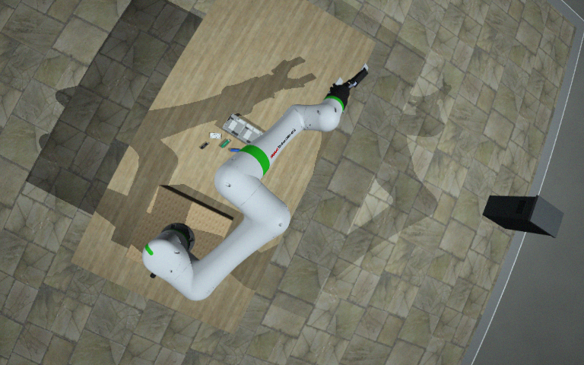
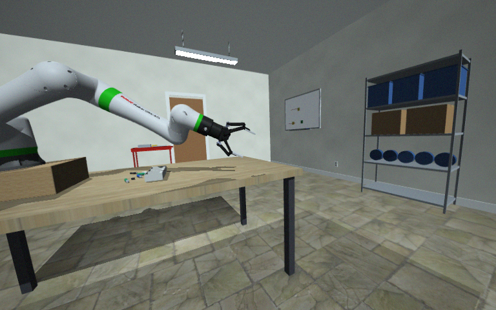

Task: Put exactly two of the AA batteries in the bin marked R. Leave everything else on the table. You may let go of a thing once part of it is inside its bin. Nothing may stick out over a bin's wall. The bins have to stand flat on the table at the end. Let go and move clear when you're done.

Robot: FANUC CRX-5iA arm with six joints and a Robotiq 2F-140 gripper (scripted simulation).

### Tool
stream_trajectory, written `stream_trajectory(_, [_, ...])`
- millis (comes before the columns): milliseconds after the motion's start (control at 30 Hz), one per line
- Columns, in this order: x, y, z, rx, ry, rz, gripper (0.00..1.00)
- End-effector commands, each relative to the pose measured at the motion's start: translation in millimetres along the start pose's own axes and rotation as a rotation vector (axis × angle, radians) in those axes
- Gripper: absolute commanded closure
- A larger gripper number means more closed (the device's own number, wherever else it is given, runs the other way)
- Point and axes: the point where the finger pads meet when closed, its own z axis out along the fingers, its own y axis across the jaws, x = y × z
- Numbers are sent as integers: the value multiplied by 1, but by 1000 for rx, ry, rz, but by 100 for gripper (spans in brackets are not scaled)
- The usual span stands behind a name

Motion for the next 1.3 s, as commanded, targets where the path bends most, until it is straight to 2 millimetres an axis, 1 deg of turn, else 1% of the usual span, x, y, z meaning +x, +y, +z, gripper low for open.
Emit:
stream_trajectory(0, [0, 1, 0, -1, 0, 0, 0])
stream_trajectory(533, [0, 1, 0, -1, 0, 0, 0])
stream_trajectory(567, [3, 8, -4, -1, 0, 0, 95])
stream_trajectory(733, [16, 43, -22, -1, 0, 0, 95])
stream_trajectory(867, [16, 44, -23, -1, 0, 0, 95])
stream_trajectory(900, [18, 40, -30, 24, -30, 32, 95])
stream_trajectory(933, [23, 43, -36, 3, -51, 71, 95])
stream_trajectory(967, [23, 43, -36, 0, -54, 76, 95])
stream_trajectory(1033, [30, 43, -51, 18, -102, 153, 95])
stream_trajectory(1100, [30, 43, -51, 18, -102, 153, 95])
stream_trajectory(1133, [31, 43, -55, 18, -102, 153, 95])
stream_trajectory(1200, [38, 40, -70, 39, -150, 229, 95])
stream_trajectory(1233, [40, 38, -75, 39, -150, 229, 95])
stream_trajectory(1267, [40, 38, -75, 39, -150, 229, 95])
